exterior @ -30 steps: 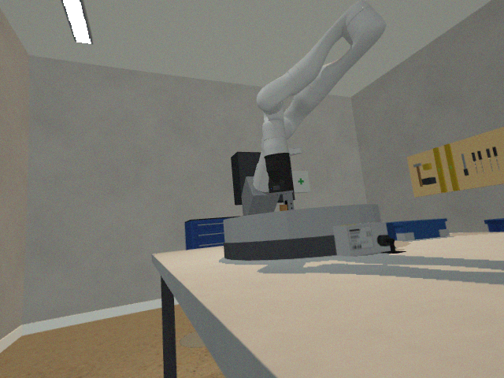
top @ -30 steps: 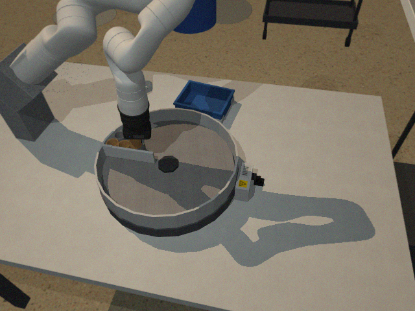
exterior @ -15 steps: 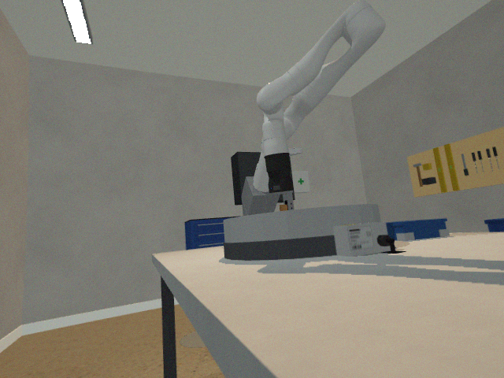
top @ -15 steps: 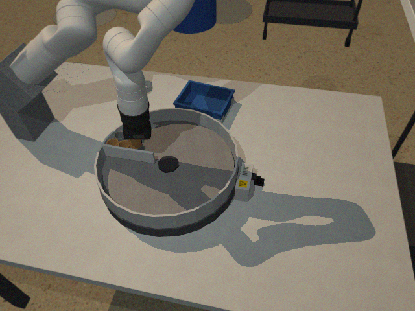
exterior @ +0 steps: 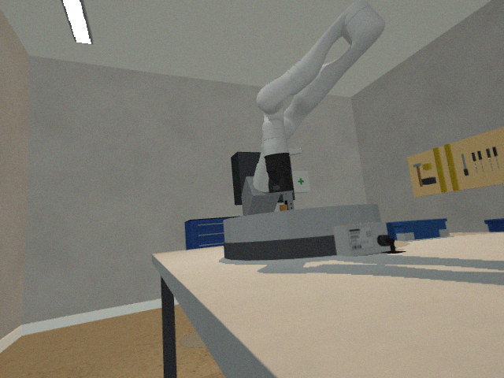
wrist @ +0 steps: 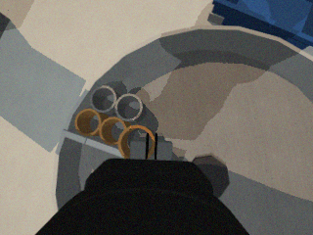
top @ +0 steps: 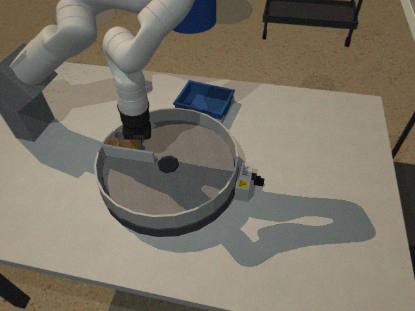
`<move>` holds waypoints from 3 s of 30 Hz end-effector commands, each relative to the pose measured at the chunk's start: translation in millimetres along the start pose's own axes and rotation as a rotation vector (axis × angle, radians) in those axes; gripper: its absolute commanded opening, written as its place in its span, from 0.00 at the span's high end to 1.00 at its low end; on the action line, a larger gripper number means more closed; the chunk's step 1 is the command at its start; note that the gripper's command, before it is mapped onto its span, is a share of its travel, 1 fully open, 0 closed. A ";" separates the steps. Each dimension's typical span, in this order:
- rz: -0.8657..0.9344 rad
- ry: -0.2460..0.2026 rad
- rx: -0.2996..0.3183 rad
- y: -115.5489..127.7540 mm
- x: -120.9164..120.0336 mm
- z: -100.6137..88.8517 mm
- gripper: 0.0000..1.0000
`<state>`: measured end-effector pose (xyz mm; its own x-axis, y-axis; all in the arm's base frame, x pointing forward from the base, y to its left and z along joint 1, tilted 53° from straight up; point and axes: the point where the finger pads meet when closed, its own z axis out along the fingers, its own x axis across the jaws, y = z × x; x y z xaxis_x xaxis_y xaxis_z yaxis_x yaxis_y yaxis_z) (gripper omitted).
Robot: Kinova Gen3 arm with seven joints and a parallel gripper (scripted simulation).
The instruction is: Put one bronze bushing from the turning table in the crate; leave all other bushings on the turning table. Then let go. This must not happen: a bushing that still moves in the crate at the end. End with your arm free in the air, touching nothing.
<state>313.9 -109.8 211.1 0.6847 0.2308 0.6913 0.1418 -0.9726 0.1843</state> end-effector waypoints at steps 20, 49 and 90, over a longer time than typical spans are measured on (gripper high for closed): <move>0.006 0.043 -0.044 -3.3 -2.2 -44.6 1.00; 0.008 0.096 -0.115 -6.1 -5.1 -54.5 1.00; 0.002 0.037 -0.042 -50.6 22.7 -52.2 1.00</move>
<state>279.9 -73.5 262.2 0.6492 0.1873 0.7372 0.1145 -0.9822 0.1487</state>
